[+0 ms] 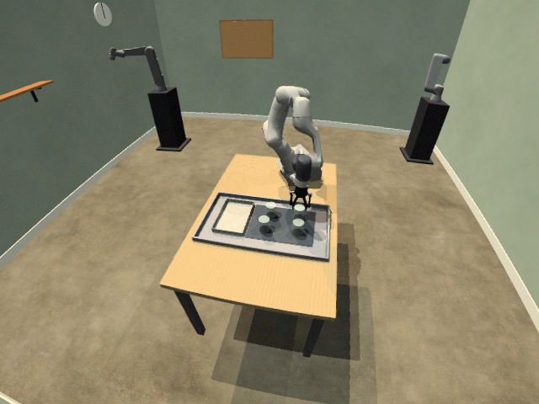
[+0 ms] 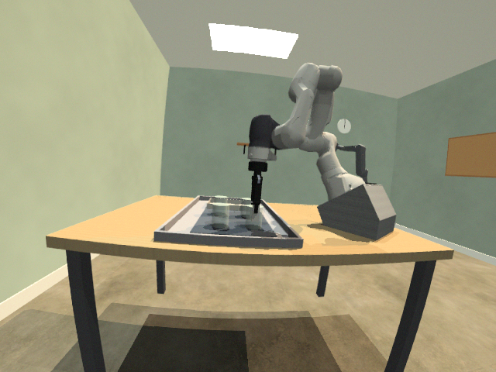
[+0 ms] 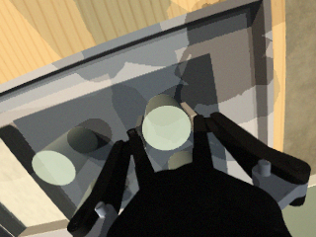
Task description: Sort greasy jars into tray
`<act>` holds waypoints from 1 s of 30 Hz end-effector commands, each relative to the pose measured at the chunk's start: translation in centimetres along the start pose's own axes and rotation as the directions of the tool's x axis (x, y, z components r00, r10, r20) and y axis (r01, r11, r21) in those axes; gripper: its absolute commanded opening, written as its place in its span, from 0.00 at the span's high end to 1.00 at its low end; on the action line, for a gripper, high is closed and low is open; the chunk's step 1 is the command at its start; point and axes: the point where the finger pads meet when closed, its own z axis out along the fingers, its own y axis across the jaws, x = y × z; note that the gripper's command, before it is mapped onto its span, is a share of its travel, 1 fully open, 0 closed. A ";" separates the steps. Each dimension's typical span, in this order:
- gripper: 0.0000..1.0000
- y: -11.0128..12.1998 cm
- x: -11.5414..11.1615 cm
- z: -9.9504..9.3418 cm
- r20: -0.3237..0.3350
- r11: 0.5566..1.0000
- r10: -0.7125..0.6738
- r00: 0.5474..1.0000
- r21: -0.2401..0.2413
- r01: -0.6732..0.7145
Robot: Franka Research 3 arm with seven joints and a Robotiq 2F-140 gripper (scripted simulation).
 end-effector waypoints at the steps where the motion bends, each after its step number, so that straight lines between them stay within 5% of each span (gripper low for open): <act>1: 1.00 0.1 0.0 0.0 0.002 1.000 -0.009 1.000 -0.002 0.009; 30: 1.00 0.1 0.0 -6.6 0.002 1.000 -0.009 1.000 -0.002 0.009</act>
